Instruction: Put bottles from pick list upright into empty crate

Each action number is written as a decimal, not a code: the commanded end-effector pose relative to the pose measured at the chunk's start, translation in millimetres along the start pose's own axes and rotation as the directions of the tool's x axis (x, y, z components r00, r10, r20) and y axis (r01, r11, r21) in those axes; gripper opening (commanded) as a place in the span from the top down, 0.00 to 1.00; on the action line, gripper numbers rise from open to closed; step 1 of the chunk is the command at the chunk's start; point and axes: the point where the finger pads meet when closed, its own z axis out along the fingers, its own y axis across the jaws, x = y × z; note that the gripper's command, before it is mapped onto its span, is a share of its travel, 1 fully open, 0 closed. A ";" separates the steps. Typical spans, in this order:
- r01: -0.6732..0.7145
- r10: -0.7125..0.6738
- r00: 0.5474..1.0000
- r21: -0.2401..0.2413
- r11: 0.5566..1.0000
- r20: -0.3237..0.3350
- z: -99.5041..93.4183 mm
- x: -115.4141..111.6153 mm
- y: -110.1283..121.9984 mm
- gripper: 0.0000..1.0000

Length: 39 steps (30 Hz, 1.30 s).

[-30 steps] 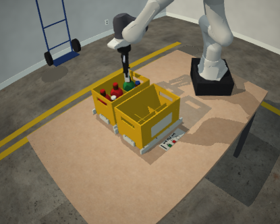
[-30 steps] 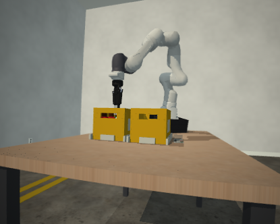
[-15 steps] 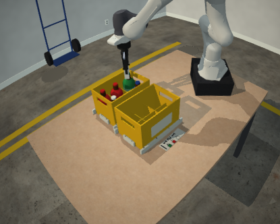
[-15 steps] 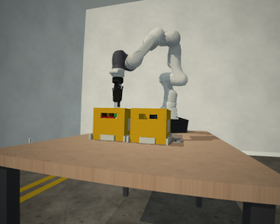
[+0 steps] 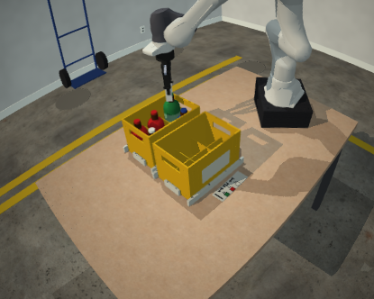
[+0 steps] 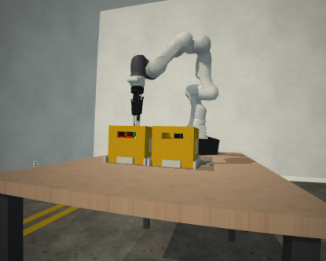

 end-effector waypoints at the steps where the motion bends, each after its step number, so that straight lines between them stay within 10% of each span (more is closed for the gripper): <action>1: -0.013 0.013 1.000 0.001 1.000 -0.003 -11.0 2.0 0.3 1.00; 39: -0.013 0.013 1.000 0.001 1.000 -0.003 -64.3 1.8 0.4 1.00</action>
